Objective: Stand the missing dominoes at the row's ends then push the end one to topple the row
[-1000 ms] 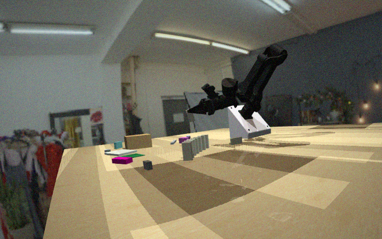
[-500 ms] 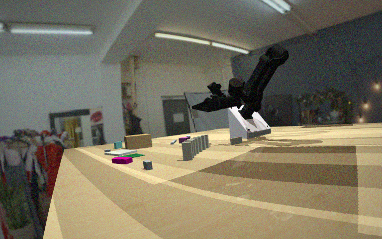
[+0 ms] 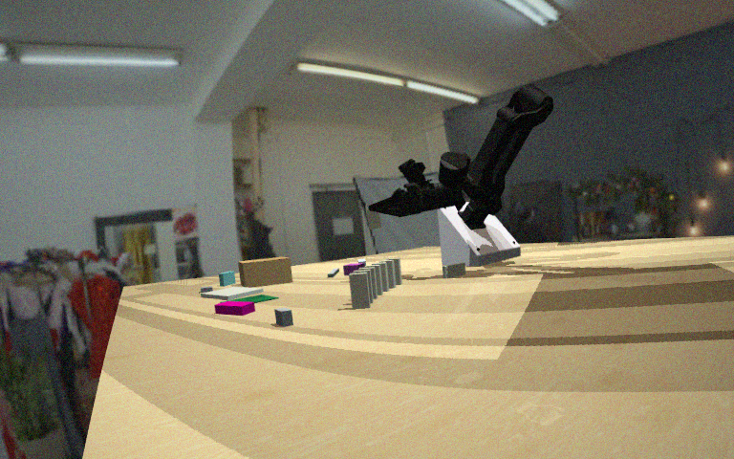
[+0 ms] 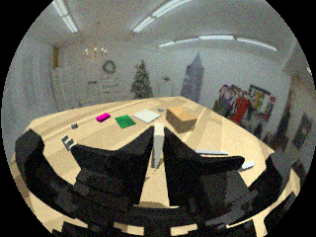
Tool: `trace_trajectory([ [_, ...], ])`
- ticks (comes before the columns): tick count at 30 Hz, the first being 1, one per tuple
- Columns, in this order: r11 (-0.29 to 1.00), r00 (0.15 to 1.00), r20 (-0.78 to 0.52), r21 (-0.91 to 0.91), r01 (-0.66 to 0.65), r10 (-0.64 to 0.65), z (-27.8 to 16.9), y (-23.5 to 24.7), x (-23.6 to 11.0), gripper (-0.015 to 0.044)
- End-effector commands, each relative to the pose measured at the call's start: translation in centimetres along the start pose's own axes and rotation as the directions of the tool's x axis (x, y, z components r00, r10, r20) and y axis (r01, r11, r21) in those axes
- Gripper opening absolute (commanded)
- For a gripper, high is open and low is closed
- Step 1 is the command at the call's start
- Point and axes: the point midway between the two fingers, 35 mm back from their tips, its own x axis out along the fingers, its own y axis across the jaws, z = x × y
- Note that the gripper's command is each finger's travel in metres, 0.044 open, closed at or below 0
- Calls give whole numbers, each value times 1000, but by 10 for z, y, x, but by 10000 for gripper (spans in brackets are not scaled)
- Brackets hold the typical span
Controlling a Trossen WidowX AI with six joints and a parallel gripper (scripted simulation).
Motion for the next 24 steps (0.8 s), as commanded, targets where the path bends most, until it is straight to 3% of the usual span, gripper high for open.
trace_trajectory([
  [1,1000,1000,2,12,3,-3,-5,3,3,30],
  [24,999,1000,0,39,31,-31,-49,8,17,30],
])
